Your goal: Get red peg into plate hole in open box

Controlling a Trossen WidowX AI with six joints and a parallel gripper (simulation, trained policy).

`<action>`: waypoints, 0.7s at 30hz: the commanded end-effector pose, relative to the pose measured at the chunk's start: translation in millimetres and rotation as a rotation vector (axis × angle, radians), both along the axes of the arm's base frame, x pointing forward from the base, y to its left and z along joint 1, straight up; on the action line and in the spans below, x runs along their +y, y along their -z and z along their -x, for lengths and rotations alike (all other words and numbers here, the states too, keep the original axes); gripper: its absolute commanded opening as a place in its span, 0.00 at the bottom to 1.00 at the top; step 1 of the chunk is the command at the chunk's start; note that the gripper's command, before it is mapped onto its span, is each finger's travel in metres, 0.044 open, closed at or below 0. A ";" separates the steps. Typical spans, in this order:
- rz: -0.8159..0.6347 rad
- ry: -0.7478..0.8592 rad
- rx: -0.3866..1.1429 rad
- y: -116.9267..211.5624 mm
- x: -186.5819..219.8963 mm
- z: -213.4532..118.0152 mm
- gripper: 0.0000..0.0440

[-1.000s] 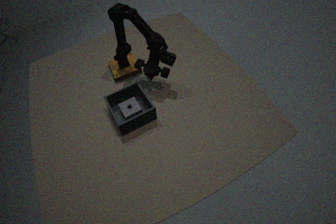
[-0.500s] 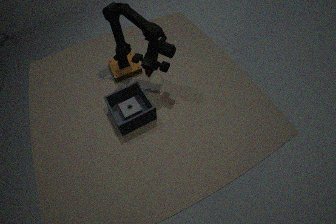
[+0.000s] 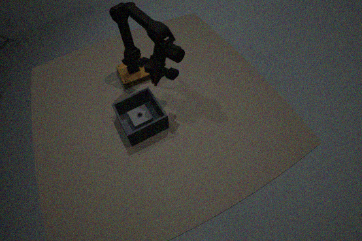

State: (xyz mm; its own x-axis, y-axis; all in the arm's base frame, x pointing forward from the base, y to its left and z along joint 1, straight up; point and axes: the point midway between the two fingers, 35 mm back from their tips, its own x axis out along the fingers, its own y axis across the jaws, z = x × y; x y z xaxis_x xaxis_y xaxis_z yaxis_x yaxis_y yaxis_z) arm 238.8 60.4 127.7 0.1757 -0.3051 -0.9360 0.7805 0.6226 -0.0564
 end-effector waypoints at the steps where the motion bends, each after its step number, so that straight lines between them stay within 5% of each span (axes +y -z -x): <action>1: 0.008 0.031 -0.023 -5.3 -11.3 -11.2 0.00; 21: 0.011 0.107 -0.045 5.3 -86.7 -67.0 0.00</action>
State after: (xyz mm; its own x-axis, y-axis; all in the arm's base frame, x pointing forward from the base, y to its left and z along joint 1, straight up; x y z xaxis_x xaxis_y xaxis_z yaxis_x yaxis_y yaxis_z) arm 299.1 -19.0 124.5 0.1810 -0.3427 -0.9219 0.8475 0.5299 -0.0306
